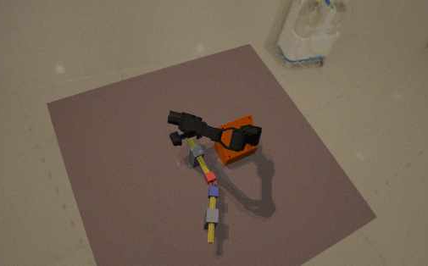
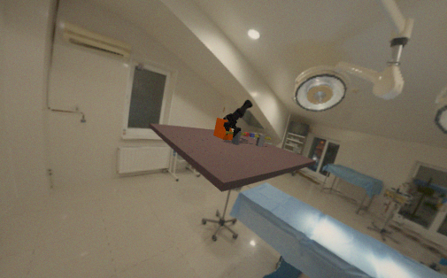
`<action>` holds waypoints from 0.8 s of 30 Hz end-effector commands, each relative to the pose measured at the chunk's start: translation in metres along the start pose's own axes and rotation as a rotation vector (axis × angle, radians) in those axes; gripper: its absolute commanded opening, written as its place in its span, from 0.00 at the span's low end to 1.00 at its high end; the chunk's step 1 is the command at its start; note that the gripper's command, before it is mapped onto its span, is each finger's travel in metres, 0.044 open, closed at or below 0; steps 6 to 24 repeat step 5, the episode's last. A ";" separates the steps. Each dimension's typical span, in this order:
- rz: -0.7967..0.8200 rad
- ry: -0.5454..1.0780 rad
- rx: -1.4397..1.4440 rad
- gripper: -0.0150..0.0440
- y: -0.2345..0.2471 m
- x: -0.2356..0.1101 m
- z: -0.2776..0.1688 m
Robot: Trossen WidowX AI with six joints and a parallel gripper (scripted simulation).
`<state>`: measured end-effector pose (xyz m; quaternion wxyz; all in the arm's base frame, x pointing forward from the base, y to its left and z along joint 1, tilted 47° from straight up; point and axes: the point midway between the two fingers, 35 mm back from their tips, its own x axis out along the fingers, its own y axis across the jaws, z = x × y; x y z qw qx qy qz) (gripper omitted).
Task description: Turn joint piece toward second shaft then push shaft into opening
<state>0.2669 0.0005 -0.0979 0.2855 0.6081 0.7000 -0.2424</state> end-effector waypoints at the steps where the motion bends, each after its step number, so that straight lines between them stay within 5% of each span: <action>1: 0.007 0.001 -0.003 1.00 0.001 -0.019 0.001; 24: 0.009 0.005 -0.003 1.00 0.000 -0.029 0.001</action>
